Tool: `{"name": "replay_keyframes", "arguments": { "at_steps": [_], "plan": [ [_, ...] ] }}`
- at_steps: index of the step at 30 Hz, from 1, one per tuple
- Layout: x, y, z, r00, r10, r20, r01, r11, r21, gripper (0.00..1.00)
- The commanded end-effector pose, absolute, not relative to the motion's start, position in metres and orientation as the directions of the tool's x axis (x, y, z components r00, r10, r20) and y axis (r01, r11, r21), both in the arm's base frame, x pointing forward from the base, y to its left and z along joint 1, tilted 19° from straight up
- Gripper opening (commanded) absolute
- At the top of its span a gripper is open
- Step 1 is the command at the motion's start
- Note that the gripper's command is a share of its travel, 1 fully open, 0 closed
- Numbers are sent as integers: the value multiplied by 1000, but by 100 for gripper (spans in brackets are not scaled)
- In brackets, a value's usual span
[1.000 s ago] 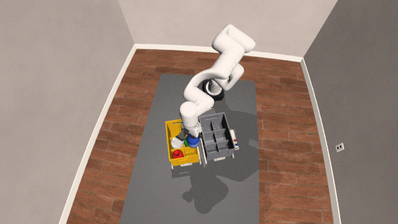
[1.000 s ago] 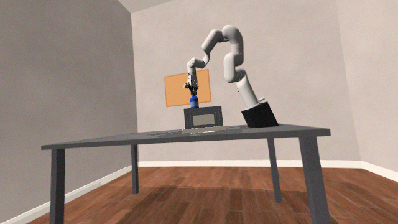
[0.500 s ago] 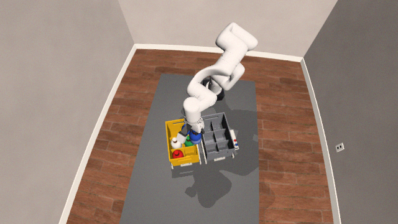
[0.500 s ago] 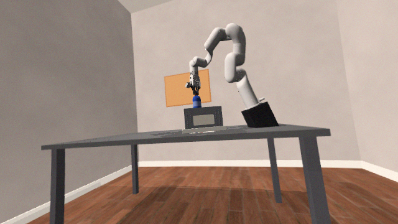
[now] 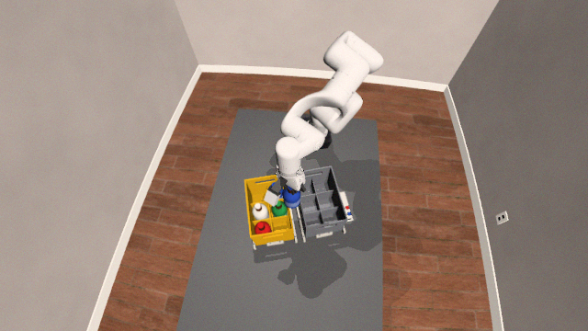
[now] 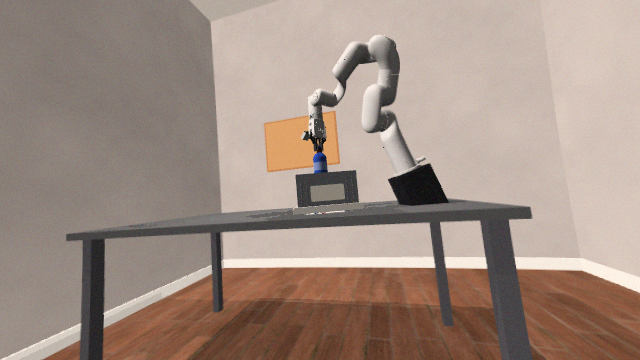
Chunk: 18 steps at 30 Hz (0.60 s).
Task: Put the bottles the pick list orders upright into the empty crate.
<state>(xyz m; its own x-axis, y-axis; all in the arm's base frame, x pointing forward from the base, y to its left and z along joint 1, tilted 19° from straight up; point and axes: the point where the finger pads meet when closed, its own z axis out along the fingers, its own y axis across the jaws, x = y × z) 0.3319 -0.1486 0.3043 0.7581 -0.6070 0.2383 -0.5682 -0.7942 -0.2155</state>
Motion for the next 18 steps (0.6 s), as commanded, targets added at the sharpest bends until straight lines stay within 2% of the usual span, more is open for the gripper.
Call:
{"name": "replay_keyframes", "arguments": {
  "at_steps": [1, 18],
  "plan": [
    [327, -145, 304, 757, -607, 243, -568, -794, -216, 0],
    [302, -129, 297, 757, -607, 242, -568, -794, -216, 0]
  ]
}}
